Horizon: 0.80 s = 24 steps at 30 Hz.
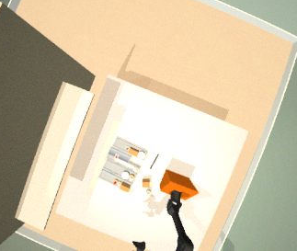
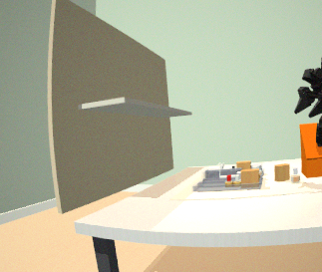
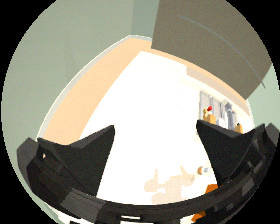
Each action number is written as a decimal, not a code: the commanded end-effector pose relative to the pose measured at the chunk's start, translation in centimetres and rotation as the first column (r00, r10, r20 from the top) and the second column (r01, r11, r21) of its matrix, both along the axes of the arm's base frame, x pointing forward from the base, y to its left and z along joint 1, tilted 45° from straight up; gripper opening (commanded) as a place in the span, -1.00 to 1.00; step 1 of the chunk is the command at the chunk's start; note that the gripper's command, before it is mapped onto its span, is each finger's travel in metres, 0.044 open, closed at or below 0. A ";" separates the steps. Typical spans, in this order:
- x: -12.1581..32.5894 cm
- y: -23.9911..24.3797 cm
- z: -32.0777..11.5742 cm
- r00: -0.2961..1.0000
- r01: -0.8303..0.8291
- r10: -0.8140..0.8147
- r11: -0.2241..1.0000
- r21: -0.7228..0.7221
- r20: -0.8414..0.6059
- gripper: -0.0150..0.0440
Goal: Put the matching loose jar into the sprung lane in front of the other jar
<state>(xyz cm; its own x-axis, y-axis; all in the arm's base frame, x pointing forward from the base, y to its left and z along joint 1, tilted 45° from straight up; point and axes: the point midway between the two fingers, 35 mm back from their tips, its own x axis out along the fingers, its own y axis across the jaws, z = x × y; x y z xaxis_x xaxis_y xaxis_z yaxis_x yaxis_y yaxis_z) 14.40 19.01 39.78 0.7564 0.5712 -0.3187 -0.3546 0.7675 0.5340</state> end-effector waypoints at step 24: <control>2.2 -7.7 -30.3 0.556 -0.306 0.290 0.943 0.133 -0.779 1.00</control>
<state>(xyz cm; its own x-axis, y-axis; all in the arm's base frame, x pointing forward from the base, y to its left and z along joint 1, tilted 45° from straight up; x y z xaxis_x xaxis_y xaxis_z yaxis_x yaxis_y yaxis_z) 17.36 12.11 10.61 0.0253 0.6131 -0.7896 -0.0956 0.7877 0.6086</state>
